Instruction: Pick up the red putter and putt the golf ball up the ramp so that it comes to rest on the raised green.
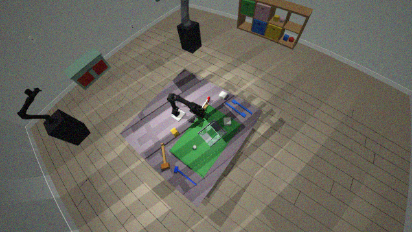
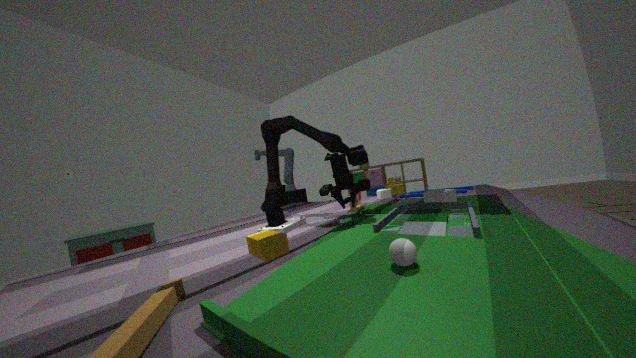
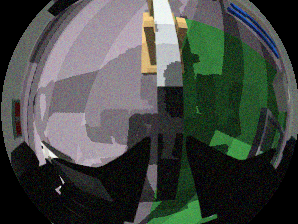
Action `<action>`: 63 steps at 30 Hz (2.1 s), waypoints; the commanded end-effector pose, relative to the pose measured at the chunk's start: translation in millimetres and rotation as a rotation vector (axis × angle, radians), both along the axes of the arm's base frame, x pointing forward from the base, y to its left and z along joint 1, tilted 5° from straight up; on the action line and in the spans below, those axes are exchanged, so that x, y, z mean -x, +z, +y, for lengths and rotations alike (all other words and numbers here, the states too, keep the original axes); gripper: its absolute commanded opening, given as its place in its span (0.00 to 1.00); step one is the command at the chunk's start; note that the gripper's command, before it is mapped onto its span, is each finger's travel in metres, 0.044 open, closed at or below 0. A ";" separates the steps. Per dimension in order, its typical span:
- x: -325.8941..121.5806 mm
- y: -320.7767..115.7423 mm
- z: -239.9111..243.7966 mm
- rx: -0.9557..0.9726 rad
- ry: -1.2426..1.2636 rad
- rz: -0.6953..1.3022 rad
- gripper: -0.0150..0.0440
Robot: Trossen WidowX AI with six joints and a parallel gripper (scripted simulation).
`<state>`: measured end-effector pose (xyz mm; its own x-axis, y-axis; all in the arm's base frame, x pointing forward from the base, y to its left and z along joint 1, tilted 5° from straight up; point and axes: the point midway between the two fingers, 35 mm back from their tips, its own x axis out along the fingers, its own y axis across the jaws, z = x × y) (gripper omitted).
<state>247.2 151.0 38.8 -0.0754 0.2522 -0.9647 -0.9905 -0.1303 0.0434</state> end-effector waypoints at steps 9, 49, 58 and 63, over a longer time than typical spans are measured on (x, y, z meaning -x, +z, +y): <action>-0.1 0.1 0.0 0.000 0.000 0.000 0.25; -37.6 97.6 -67.0 0.082 -0.384 0.029 0.25; -51.3 102.3 -119.4 0.129 -0.659 0.046 0.25; -54.5 104.4 -149.5 0.154 -0.812 0.060 0.25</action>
<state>296.8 22.4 137.8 0.0010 0.1324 -0.9912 -0.8339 0.5472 0.0723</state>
